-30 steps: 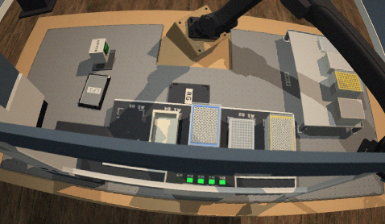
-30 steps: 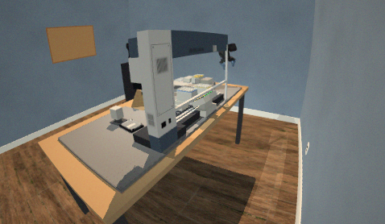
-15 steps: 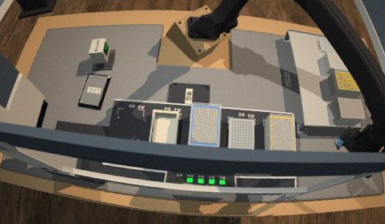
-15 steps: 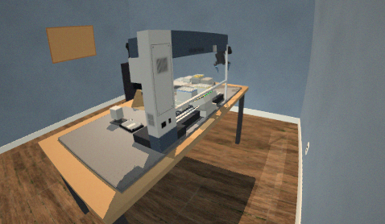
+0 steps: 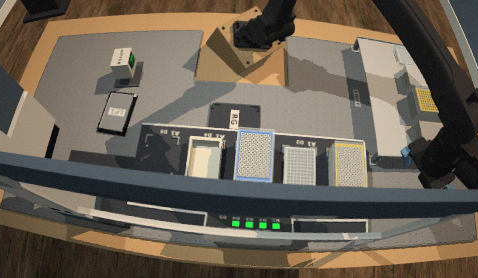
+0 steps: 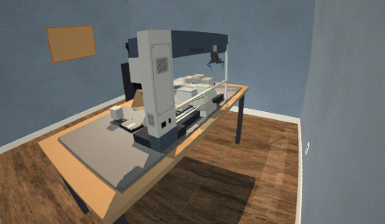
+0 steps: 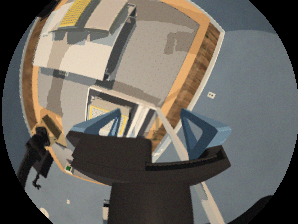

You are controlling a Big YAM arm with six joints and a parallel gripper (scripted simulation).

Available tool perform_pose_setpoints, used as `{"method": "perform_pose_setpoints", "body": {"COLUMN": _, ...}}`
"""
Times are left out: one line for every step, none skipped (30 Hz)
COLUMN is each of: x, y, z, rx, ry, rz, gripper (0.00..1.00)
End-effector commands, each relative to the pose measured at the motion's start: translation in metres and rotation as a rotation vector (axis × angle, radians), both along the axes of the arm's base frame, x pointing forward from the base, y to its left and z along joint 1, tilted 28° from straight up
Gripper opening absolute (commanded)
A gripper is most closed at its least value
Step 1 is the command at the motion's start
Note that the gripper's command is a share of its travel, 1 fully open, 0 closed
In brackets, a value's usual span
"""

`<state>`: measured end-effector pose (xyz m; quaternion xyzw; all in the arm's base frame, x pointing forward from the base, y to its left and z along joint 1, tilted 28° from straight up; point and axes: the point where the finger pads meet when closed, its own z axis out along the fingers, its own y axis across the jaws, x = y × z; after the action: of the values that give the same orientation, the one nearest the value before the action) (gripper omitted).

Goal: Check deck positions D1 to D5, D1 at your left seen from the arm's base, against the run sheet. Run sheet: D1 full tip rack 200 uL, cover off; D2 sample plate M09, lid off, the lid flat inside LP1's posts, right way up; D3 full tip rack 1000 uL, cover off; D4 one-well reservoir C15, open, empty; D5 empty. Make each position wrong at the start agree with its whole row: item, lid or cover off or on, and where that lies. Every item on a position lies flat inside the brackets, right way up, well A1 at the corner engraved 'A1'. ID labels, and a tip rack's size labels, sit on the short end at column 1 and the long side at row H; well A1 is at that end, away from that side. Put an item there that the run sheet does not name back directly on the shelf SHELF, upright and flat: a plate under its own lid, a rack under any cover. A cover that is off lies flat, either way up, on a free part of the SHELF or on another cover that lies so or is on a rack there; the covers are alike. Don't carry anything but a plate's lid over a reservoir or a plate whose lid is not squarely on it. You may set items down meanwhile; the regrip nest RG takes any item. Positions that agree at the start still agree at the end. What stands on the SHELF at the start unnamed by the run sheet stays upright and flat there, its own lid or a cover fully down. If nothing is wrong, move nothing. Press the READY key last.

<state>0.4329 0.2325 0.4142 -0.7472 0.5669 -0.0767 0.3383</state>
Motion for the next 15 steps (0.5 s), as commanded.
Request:
{"method": "perform_pose_setpoints", "body": {"x": -0.011, "y": -0.018, "z": 0.029, "rx": 0.087, "ry": -0.040, "rz": -0.102, "gripper": 1.00}}
{"method": "perform_pose_setpoints", "body": {"x": -0.014, "y": -0.021, "z": 0.026, "rx": 0.095, "ry": -0.032, "rz": -0.118, "gripper": 1.00}}
{"method": "perform_pose_setpoints", "body": {"x": -0.017, "y": -0.024, "z": 0.023, "rx": 0.103, "ry": -0.024, "rz": -0.135, "gripper": 1.00}}
{"method": "perform_pose_setpoints", "body": {"x": -0.020, "y": -0.027, "z": 0.021, "rx": 0.111, "ry": -0.016, "rz": -0.151, "gripper": 1.00}}
{"method": "perform_pose_setpoints", "body": {"x": -0.020, "y": -0.027, "z": 0.021, "rx": 0.111, "ry": -0.016, "rz": -0.151, "gripper": 1.00}}
{"method": "perform_pose_setpoints", "body": {"x": -0.020, "y": -0.027, "z": 0.021, "rx": 0.111, "ry": -0.016, "rz": -0.151, "gripper": 1.00}}
{"method": "perform_pose_setpoints", "body": {"x": -0.023, "y": -0.030, "z": 0.018, "rx": 0.119, "ry": -0.007, "rz": -0.166, "gripper": 1.00}}
{"method": "perform_pose_setpoints", "body": {"x": -0.025, "y": -0.033, "z": 0.016, "rx": 0.126, "ry": 0.001, "rz": -0.184, "gripper": 1.00}}
{"method": "perform_pose_setpoints", "body": {"x": -0.028, "y": -0.037, "z": 0.013, "rx": 0.134, "ry": 0.009, "rz": -0.201, "gripper": 1.00}}
{"method": "perform_pose_setpoints", "body": {"x": -0.031, "y": -0.040, "z": 0.010, "rx": 0.142, "ry": 0.017, "rz": -0.217, "gripper": 1.00}}
{"method": "perform_pose_setpoints", "body": {"x": -0.034, "y": -0.043, "z": 0.008, "rx": 0.150, "ry": 0.025, "rz": -0.233, "gripper": 1.00}}
{"method": "perform_pose_setpoints", "body": {"x": -0.037, "y": -0.046, "z": 0.005, "rx": 0.157, "ry": 0.033, "rz": -0.250, "gripper": 1.00}}
{"method": "perform_pose_setpoints", "body": {"x": -0.040, "y": -0.049, "z": 0.003, "rx": 0.165, "ry": 0.041, "rz": -0.266, "gripper": 1.00}}
{"method": "perform_pose_setpoints", "body": {"x": -0.042, "y": -0.053, "z": 0.000, "rx": 0.173, "ry": 0.049, "rz": -0.283, "gripper": 1.00}}
{"method": "perform_pose_setpoints", "body": {"x": -0.045, "y": -0.056, "z": -0.003, "rx": 0.181, "ry": 0.058, "rz": -0.299, "gripper": 1.00}}
